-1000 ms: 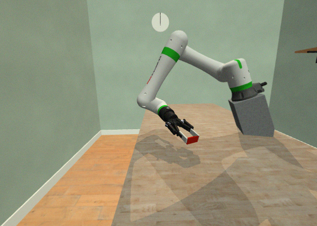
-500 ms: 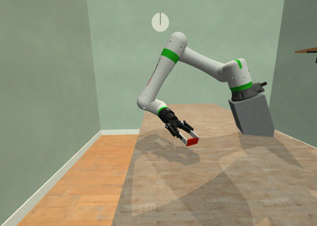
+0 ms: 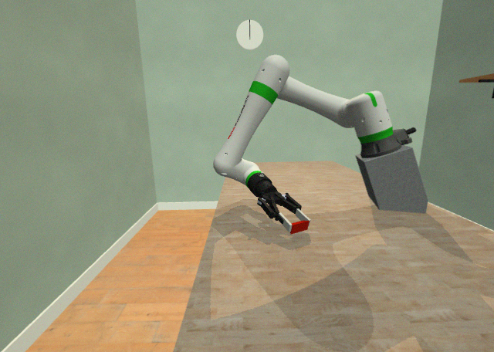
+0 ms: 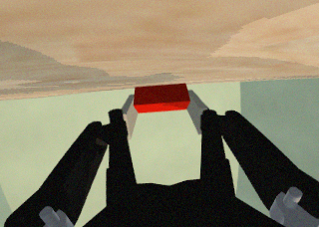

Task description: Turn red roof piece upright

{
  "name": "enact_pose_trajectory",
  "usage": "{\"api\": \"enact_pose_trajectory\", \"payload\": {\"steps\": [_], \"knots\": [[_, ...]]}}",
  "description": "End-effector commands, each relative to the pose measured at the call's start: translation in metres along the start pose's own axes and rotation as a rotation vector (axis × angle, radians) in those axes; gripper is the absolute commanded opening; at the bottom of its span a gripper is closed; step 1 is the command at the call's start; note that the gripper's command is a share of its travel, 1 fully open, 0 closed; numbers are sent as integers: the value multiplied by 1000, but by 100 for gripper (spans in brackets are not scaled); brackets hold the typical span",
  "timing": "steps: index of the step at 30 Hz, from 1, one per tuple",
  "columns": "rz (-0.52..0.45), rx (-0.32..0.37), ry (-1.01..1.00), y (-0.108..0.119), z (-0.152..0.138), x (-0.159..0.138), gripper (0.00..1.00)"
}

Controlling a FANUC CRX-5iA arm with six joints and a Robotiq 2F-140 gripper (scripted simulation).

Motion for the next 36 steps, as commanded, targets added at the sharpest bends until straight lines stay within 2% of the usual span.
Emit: {"api": "enact_pose_trajectory", "payload": {"steps": [1, 19, 20, 36], "knots": [[0, 0, 0, -1, 0, 2, 41], [0, 0, 0, -1, 0, 4, 41], [0, 0, 0, -1, 0, 4, 100], [0, 0, 0, -1, 0, 4, 100]]}}
Point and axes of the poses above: the point where the finger pads meet when closed, its own y axis back along the fingers, its own z axis across the jaws, x = y × z, the point moved 6 cm from there along y, back along the fingers, and after that the axes turned 2 degrees about y, right-handed, at the moved point
